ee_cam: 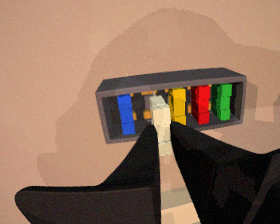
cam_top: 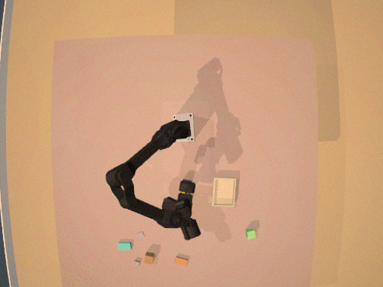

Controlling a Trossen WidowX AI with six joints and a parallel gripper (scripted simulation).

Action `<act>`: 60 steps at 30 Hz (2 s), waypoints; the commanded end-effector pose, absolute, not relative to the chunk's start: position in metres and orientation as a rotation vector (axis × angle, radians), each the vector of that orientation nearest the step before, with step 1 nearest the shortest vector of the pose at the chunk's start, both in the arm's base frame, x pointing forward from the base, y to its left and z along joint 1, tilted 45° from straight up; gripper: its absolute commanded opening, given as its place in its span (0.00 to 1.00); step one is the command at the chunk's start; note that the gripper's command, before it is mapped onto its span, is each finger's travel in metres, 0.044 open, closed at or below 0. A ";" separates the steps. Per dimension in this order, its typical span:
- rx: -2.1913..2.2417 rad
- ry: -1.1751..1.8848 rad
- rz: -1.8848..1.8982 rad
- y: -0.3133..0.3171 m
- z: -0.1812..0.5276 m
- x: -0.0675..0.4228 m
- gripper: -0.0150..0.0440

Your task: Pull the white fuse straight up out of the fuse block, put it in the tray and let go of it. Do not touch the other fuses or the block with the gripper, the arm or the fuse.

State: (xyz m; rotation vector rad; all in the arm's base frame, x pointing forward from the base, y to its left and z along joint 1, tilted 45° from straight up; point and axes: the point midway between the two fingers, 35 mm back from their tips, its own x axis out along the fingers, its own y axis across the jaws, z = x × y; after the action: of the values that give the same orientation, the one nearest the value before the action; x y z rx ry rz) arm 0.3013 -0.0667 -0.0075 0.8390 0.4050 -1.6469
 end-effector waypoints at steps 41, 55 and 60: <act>0.863 0.420 -1.637 0.016 -0.043 0.320 0.25; 0.860 0.414 -1.640 0.075 -0.103 0.312 0.25; 0.859 0.411 -1.642 0.085 -0.114 0.308 0.25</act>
State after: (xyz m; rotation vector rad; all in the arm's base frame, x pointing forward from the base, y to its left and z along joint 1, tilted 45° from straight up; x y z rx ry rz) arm 0.3080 0.0769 -0.1085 0.8450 0.4164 -1.6407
